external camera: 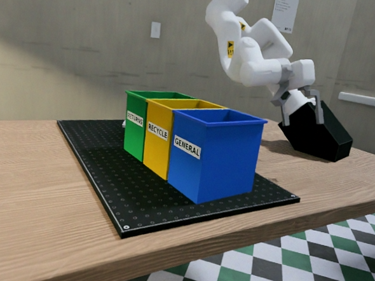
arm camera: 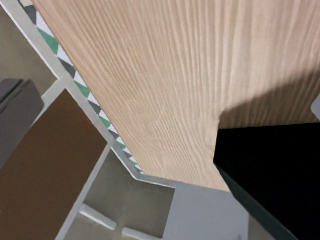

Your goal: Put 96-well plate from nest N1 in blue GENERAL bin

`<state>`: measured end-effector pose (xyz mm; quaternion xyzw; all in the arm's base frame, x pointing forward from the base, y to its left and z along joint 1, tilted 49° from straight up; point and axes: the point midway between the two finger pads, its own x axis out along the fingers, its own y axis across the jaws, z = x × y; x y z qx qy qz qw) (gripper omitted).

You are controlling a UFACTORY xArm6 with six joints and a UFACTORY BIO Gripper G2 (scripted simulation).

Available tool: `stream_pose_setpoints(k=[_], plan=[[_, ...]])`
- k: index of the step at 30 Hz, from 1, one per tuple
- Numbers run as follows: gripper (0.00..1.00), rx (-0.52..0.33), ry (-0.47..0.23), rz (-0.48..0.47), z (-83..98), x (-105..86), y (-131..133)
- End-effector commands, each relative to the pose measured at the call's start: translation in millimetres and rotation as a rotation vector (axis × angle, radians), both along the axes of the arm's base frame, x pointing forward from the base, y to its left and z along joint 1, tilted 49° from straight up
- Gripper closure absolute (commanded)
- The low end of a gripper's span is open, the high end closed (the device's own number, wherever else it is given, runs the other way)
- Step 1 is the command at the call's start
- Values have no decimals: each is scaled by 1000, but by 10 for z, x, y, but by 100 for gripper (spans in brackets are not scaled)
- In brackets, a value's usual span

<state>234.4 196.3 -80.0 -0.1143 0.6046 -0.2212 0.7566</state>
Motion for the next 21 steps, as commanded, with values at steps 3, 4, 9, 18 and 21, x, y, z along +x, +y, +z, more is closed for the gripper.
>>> stream_pose_setpoints(k=[3, 4, 9, 18, 21], plan=[[0, 2, -1, 1, 5, 5, 10], [0, 2, -1, 1, 5, 5, 10], [0, 2, -1, 1, 5, 5, 10], [63, 2, -1, 1, 28, 16, 63], [63, 2, -2, 1, 97, 51, 224]])
